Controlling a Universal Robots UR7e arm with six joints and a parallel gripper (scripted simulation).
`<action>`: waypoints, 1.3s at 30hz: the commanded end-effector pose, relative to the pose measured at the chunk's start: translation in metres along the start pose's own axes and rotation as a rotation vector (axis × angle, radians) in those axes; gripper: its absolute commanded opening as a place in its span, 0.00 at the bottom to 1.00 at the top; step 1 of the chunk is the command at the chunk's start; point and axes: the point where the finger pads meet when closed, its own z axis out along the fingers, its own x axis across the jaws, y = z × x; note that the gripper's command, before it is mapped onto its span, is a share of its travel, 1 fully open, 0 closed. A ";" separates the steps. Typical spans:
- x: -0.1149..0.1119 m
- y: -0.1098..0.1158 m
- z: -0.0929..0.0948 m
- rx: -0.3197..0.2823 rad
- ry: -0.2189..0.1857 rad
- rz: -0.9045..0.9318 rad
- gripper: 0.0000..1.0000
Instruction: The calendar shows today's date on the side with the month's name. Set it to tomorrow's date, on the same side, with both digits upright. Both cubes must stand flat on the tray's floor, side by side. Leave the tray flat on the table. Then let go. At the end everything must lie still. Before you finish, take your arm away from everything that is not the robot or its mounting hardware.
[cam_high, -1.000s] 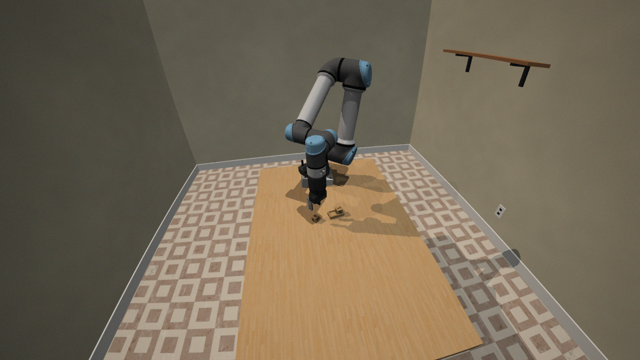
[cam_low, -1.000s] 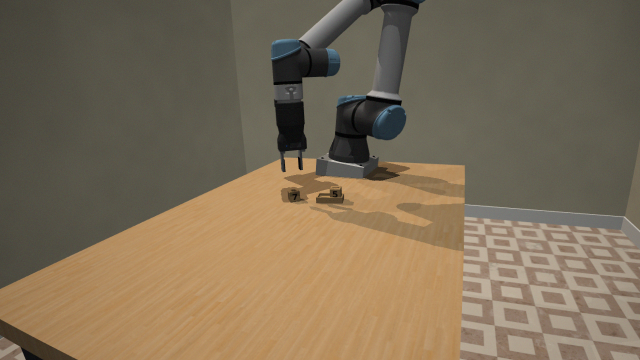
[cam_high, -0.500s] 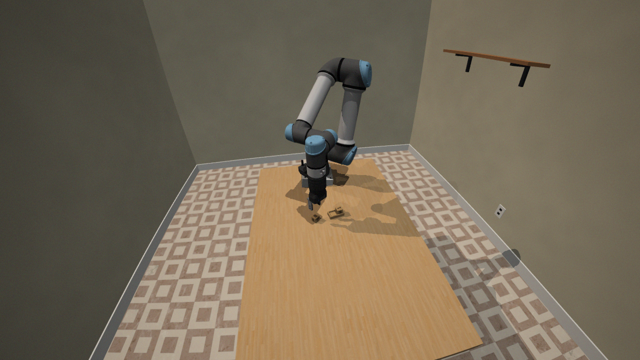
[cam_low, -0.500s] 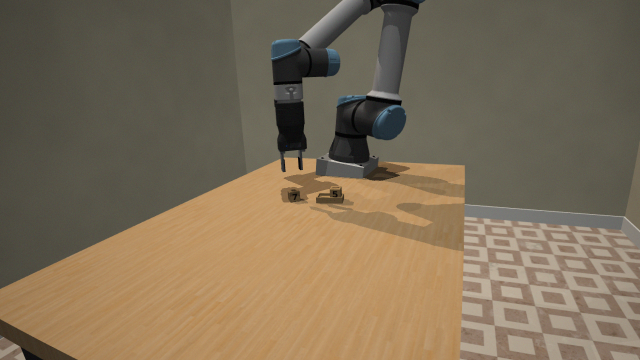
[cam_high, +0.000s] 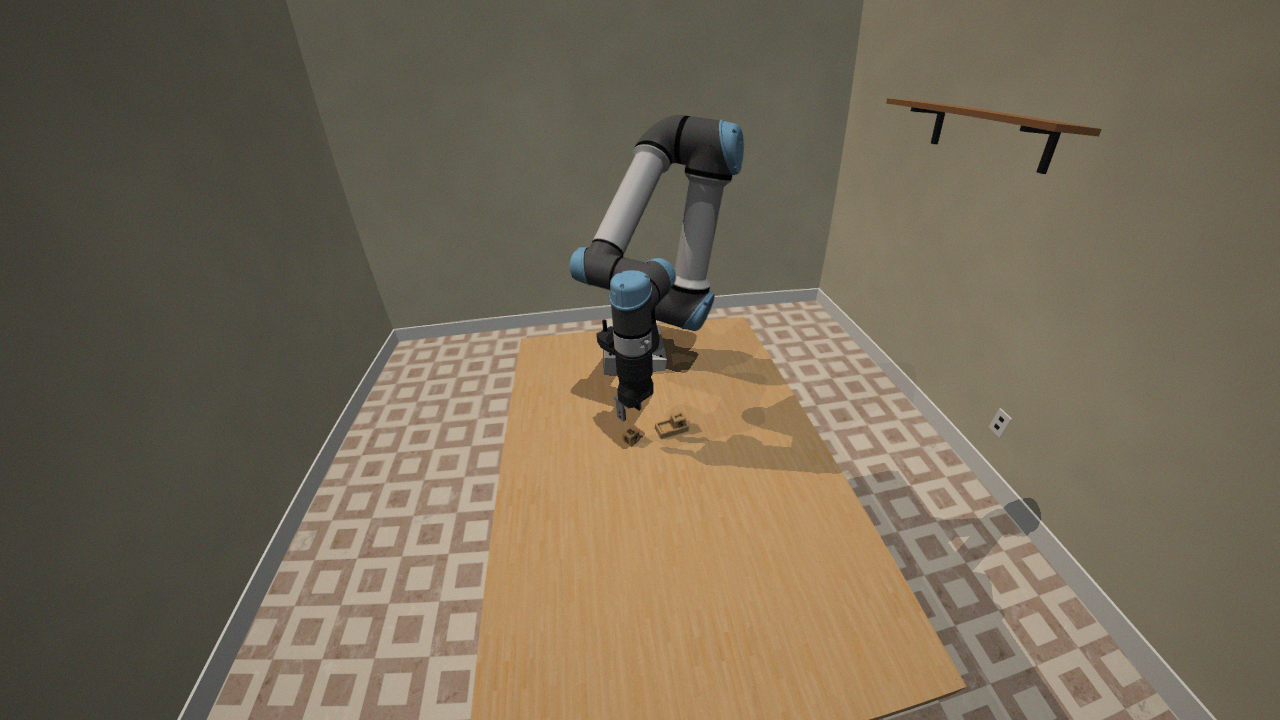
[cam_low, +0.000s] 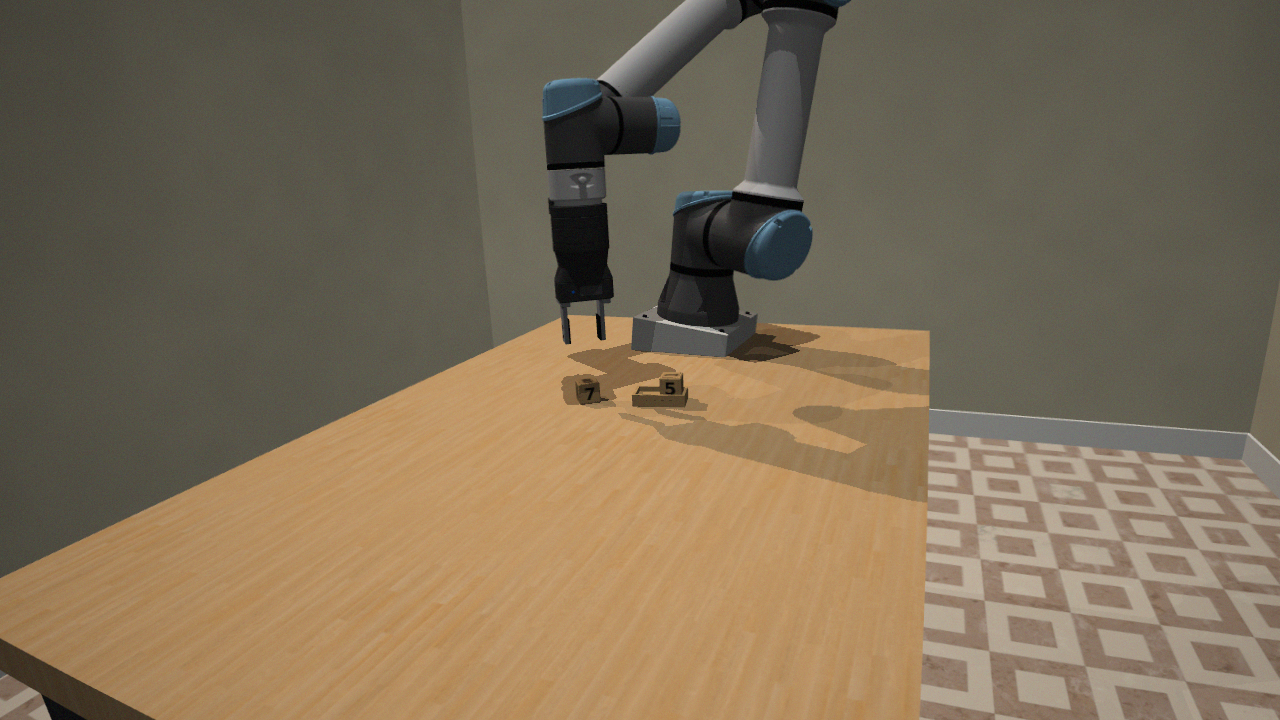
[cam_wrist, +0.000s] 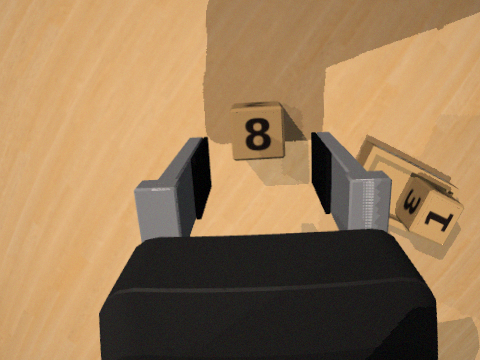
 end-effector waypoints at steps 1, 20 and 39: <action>0.000 0.000 0.000 -0.001 -0.001 0.000 0.87; 0.000 0.000 0.011 0.000 -0.001 0.000 0.87; 0.000 0.001 0.037 0.000 -0.001 0.000 0.87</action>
